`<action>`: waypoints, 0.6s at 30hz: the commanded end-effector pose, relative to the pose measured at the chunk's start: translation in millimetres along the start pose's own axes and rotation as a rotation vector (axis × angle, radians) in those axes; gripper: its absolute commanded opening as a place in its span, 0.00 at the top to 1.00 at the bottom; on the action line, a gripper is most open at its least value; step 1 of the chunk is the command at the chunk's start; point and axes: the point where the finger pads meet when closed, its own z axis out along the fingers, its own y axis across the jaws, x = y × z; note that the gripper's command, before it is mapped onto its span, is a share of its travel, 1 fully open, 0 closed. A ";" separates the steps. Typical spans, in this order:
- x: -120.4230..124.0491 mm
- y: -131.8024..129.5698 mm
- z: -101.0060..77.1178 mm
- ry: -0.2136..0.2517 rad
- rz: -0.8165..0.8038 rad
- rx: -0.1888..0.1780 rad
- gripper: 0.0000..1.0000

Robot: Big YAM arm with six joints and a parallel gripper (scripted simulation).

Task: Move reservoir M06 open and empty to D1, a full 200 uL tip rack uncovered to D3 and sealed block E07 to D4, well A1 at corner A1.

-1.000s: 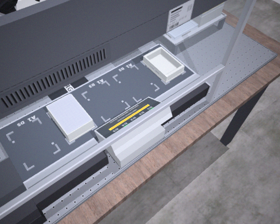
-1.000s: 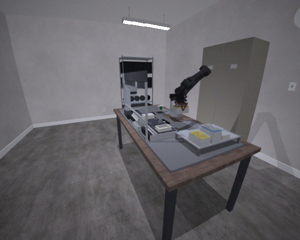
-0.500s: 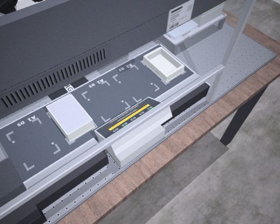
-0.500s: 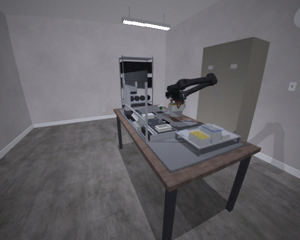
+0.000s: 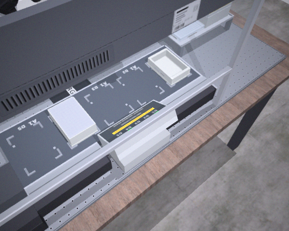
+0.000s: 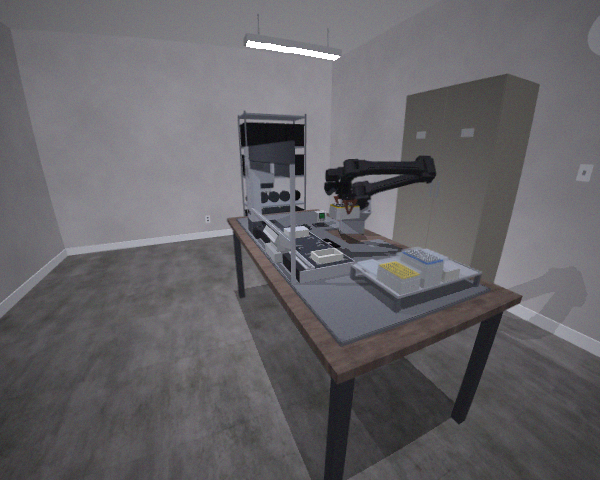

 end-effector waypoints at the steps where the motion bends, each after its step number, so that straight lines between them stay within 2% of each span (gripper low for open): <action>1: -3.8 -12.9 -3.3 -0.006 -0.076 -0.001 1.00; 5: -4.8 -23.0 -3.5 -0.006 -0.076 0.000 1.00; 6: -14.4 -19.9 -10.5 -0.022 -0.105 0.009 1.00; 8: -6.1 -38.3 -3.6 -0.005 -0.075 0.002 1.00; 18: -16.8 -89.3 -6.0 -0.020 -0.101 0.012 1.00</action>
